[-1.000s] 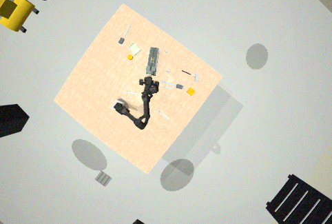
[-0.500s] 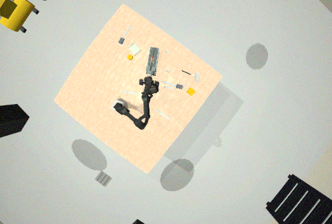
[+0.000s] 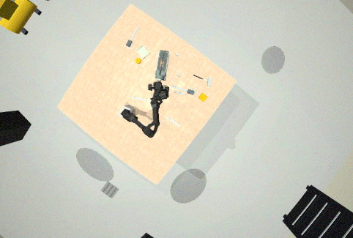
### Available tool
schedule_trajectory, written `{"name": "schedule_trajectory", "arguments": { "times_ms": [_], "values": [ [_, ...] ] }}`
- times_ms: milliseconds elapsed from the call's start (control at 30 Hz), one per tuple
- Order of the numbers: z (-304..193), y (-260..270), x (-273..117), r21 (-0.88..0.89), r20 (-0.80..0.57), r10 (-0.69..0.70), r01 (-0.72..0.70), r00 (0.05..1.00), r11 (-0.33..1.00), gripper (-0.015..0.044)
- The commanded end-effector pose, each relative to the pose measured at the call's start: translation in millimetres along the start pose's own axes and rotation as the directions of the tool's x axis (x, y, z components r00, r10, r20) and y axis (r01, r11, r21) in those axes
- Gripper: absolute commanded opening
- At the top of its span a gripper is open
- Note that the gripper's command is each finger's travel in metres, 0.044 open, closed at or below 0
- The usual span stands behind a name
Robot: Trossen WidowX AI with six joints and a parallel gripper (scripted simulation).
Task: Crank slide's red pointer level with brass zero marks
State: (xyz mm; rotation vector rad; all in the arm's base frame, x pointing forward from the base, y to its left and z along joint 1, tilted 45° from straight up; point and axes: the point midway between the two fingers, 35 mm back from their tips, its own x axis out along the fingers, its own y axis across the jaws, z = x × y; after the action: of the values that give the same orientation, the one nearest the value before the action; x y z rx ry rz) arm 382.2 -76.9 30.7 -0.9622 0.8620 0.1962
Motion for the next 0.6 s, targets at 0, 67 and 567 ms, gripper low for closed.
{"name": "schedule_trajectory", "arguments": {
  "times_ms": [0, 67, 567],
  "values": [
    [0.0, 0.0, 0.0, 0.0, 0.0, 0.0, 0.0, 1.0, 1.0, 0.0],
    [0.0, 0.0, 0.0, 0.0, 0.0, 0.0, 0.0, 1.0, 1.0, 0.0],
    [0.0, 0.0, 0.0, 0.0, 0.0, 0.0, 0.0, 1.0, 1.0, 0.0289]
  ]
}}
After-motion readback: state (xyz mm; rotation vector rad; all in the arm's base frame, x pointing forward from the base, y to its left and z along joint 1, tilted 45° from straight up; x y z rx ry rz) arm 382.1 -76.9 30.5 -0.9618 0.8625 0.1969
